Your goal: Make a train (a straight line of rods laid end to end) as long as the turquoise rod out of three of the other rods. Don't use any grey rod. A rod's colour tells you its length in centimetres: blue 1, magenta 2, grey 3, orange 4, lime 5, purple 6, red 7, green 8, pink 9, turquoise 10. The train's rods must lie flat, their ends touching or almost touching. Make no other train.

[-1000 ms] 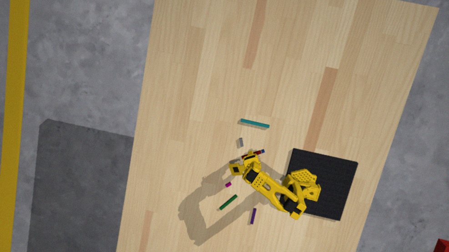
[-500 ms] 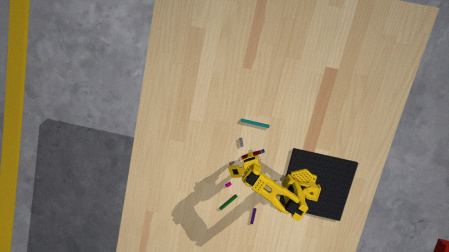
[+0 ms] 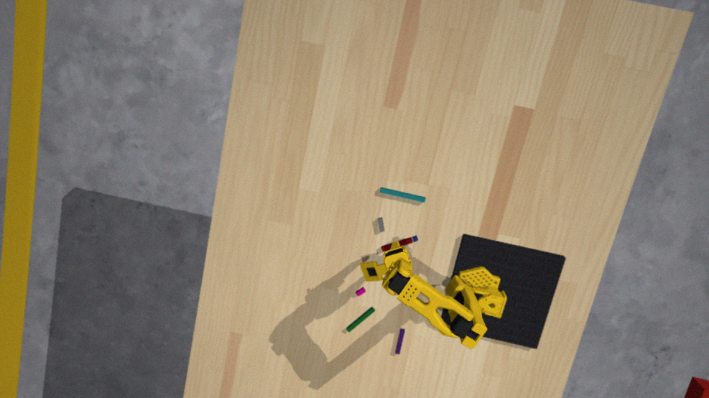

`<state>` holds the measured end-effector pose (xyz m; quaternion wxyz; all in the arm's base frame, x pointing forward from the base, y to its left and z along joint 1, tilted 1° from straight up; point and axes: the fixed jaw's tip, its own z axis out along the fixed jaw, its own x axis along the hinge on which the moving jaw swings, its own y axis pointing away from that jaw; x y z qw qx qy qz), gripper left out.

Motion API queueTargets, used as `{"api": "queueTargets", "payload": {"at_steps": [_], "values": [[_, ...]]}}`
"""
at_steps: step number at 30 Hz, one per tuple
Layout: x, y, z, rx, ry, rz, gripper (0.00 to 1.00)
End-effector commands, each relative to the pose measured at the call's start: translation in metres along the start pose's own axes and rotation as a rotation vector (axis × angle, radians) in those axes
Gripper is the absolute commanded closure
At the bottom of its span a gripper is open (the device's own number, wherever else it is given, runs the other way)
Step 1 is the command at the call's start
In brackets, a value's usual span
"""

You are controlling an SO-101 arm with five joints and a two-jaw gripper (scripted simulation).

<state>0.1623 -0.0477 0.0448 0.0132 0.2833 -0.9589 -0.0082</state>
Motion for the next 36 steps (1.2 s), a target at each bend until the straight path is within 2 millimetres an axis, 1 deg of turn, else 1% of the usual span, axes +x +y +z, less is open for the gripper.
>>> {"api": "queueTargets", "payload": {"at_steps": [1, 10, 14, 17, 20, 22, 25, 30, 33, 36], "values": [[-0.002, -0.001, -0.004, 0.016, -0.015, 0.001, 0.83], [-0.002, -0.001, -0.004, 0.016, -0.015, 0.000, 0.83], [-0.009, 0.001, -0.005, 0.017, -0.015, -0.013, 0.83], [-0.022, 0.004, -0.006, 0.018, -0.015, -0.040, 0.83], [-0.041, 0.011, -0.007, 0.020, -0.015, -0.078, 0.82], [-0.041, 0.011, -0.007, 0.020, -0.015, -0.078, 0.82], [-0.063, 0.024, -0.007, 0.022, -0.015, -0.123, 0.82], [-0.095, 0.050, -0.005, 0.024, -0.016, -0.195, 0.82], [-0.107, 0.064, -0.003, 0.025, -0.017, -0.225, 0.82], [-0.113, 0.072, -0.002, 0.025, -0.017, -0.242, 0.81]]}}
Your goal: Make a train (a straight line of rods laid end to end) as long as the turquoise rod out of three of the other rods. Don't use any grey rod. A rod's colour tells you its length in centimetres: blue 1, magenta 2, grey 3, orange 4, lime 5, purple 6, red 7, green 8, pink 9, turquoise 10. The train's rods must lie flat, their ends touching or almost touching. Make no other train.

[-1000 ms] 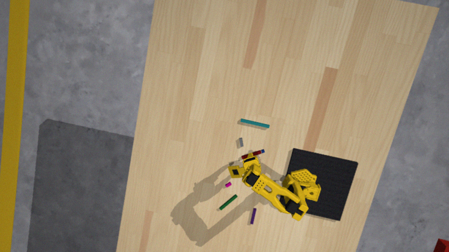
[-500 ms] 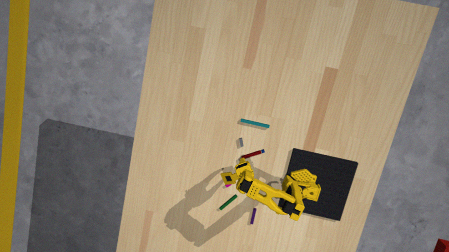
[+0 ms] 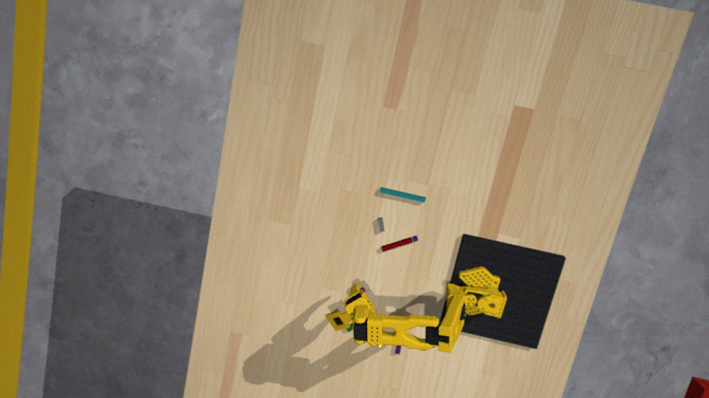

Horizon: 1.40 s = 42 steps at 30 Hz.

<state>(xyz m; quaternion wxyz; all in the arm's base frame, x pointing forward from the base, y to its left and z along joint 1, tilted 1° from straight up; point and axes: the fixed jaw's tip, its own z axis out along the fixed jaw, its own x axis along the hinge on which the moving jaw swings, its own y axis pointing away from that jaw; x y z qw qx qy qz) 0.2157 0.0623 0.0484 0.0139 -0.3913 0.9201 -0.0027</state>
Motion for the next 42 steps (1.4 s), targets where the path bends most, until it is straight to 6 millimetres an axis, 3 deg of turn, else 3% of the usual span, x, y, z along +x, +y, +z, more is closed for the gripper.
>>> {"api": "queueTargets", "payload": {"at_steps": [1, 42], "values": [[-0.0115, 0.0080, 0.0021, -0.016, 0.024, -0.015, 0.81], [-0.0142, 0.0128, 0.0041, -0.024, 0.039, -0.016, 0.81]]}}
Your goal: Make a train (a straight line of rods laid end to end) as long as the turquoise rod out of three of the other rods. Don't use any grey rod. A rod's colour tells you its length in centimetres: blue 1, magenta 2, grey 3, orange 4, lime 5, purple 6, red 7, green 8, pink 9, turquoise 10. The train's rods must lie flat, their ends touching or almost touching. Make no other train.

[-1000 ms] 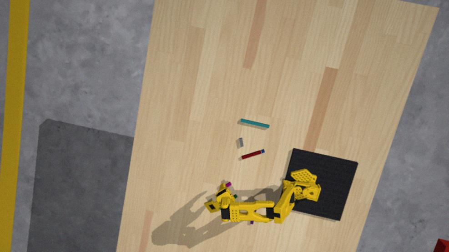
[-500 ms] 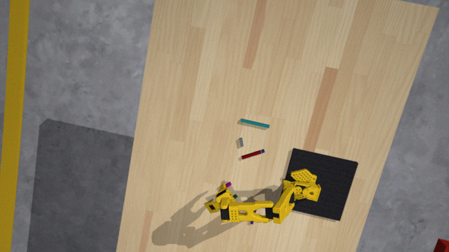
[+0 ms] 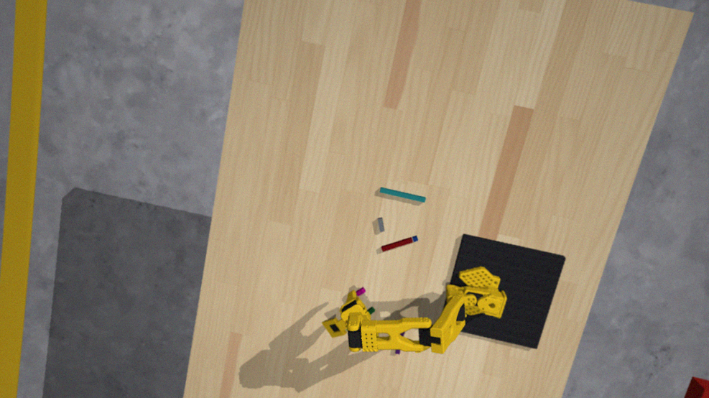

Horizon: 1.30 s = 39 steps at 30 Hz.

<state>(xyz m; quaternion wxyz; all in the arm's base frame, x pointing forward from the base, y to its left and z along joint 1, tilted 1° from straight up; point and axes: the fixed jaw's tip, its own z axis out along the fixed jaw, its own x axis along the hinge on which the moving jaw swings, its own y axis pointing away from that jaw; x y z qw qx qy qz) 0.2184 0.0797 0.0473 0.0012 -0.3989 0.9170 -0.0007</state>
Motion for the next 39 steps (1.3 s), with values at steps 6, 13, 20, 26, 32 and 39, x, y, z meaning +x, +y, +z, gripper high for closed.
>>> {"api": "queueTargets", "payload": {"at_steps": [6, 13, 20, 26, 32, 39], "values": [[0.000, 0.003, 0.005, -0.010, 0.017, 0.001, 0.81], [-0.001, 0.002, 0.010, -0.010, 0.017, 0.001, 0.81], [-0.001, 0.002, 0.023, -0.010, 0.017, 0.001, 0.81], [-0.001, 0.002, 0.035, -0.010, 0.017, 0.001, 0.81], [-0.001, 0.003, 0.043, -0.010, 0.017, 0.001, 0.81], [0.000, 0.003, 0.051, -0.010, 0.017, 0.001, 0.81]]}}
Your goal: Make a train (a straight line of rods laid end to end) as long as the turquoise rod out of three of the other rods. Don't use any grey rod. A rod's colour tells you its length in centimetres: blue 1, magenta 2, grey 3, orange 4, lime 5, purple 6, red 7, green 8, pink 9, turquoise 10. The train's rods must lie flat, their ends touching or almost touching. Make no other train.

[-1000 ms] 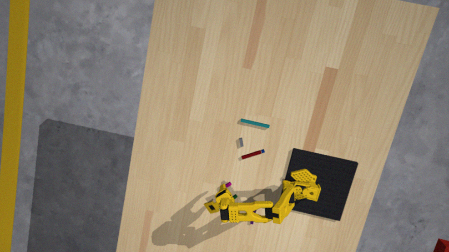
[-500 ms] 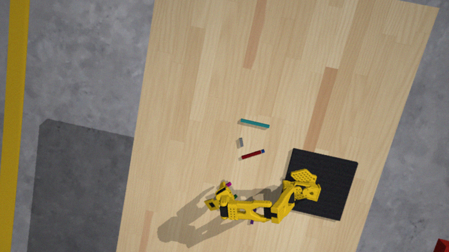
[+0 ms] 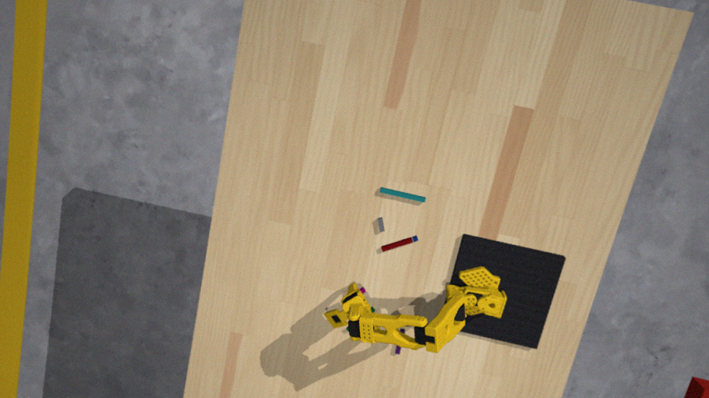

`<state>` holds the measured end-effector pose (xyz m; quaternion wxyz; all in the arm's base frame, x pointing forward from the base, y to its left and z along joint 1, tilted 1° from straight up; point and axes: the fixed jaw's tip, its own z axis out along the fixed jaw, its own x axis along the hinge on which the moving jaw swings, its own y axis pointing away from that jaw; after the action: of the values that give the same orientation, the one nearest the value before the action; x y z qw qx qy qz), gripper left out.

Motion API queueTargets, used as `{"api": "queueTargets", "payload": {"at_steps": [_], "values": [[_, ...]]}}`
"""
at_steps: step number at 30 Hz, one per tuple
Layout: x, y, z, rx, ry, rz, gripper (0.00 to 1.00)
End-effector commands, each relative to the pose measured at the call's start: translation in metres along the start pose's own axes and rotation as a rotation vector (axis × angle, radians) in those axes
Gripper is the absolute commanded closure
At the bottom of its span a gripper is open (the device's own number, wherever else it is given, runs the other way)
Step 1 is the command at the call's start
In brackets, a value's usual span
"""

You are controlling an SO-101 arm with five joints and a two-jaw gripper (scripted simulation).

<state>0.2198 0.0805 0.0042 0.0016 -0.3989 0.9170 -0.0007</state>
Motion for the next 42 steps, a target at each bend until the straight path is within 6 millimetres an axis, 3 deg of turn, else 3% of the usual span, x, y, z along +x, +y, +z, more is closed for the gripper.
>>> {"api": "queueTargets", "payload": {"at_steps": [1, 42], "values": [[0.0016, 0.0036, 0.0084, -0.011, 0.018, 0.001, 0.81], [0.0043, 0.0051, 0.0134, -0.015, 0.026, 0.001, 0.84]]}}
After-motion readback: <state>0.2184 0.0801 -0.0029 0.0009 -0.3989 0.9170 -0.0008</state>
